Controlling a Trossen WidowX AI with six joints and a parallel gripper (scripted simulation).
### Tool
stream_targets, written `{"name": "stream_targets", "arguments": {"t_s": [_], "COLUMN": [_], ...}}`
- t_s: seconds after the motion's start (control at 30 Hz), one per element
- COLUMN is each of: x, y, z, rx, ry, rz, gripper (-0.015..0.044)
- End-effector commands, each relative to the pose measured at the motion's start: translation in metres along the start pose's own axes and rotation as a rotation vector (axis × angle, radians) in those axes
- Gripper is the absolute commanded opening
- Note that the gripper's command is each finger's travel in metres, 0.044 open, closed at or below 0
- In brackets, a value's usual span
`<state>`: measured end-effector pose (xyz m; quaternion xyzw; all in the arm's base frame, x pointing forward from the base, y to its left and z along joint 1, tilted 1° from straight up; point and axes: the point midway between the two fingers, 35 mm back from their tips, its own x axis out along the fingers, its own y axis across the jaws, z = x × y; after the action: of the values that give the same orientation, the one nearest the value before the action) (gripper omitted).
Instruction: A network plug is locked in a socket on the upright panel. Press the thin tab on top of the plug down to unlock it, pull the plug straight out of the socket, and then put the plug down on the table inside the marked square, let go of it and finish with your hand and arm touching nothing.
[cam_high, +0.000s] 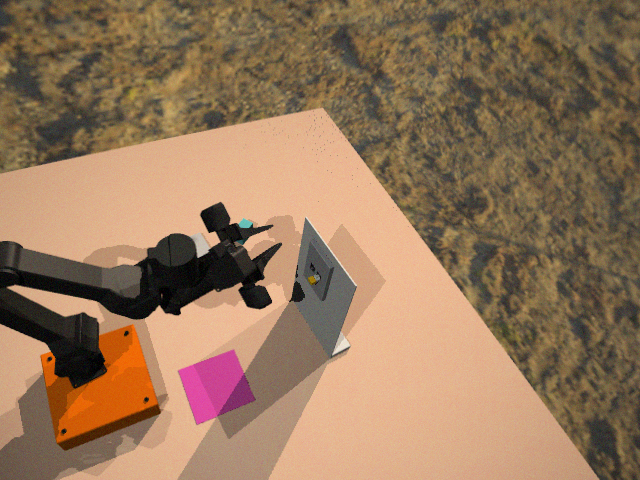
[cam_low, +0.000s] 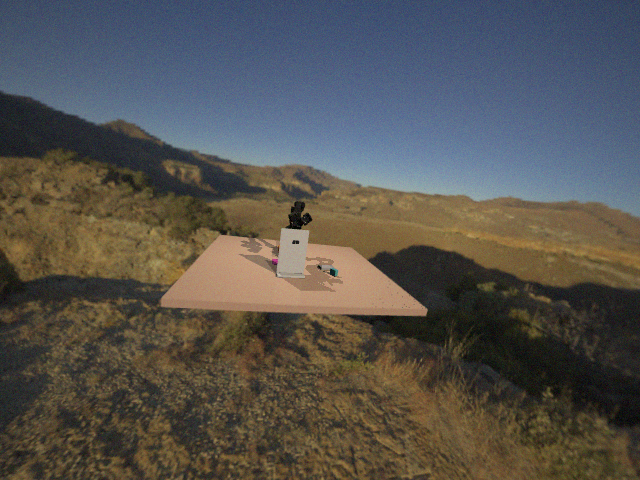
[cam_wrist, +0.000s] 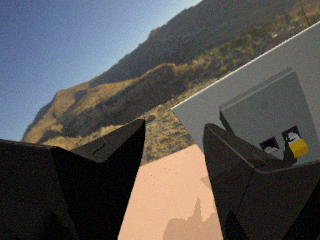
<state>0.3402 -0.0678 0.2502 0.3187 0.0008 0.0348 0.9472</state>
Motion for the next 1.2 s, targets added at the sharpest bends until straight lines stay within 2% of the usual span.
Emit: {"name": "stream_targets", "arguments": {"t_s": [0.0,0.9,1.03,1.17], "x": [-0.004,-0.074,-0.073,-0.056], "y": [-0.015,-0.101,-0.102,-0.104], "z": [-0.005,-0.037,-0.037,-0.034], "rx": [0.1,0.884,0.889,0.888], "ry": [0.018,0.116,0.117,0.117], "rz": [0.006,0.024,0.024,0.025], "gripper": [0.0156,0.0156,0.0156,0.0156]}}
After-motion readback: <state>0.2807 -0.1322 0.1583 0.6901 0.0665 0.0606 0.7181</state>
